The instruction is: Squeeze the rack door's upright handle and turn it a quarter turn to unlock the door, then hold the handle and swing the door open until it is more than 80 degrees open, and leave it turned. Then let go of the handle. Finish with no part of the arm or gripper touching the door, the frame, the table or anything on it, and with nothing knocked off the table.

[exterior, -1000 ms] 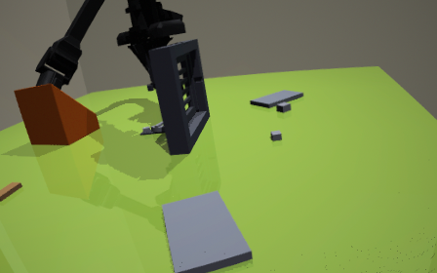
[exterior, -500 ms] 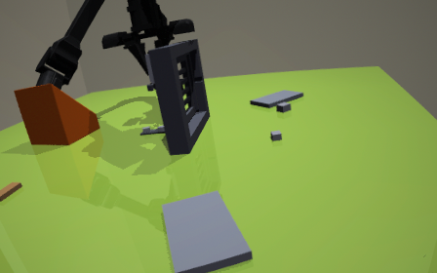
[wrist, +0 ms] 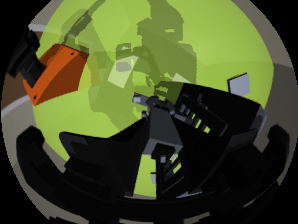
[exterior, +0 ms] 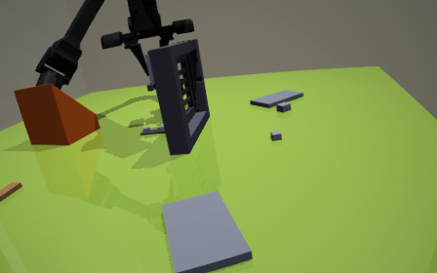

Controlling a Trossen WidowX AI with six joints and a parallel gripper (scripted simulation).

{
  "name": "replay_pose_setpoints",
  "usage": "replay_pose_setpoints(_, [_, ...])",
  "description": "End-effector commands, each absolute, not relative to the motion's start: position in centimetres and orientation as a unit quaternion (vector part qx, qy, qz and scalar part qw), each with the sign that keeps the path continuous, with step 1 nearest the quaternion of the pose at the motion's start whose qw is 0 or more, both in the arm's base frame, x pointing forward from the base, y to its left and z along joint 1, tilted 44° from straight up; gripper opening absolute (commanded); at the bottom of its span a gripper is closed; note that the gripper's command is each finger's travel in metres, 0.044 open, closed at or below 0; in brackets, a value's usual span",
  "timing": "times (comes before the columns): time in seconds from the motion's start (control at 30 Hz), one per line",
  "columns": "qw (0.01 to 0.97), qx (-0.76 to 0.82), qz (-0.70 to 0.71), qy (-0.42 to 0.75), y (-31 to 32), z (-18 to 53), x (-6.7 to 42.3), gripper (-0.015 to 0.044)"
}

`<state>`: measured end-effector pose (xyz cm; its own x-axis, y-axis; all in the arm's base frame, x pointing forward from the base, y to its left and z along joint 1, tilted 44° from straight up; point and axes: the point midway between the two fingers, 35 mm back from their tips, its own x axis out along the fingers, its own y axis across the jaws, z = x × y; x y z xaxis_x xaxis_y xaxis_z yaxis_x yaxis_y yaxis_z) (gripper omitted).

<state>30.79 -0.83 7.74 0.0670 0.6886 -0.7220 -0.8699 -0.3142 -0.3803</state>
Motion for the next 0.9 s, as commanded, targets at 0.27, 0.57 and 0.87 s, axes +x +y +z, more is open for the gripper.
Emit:
replay_pose_setpoints(0.27, [0.590, -0.431, 0.673, 0.120, -0.77, 7.74, 30.78, 0.0292])
replay_pose_setpoints(0.57, [0.670, -0.290, 0.629, 0.266, -0.77, 7.74, 30.78, 0.0292])
replay_pose_setpoints(0.87, [0.718, -0.134, 0.555, 0.398, -0.77, 7.74, 30.78, 0.0292])
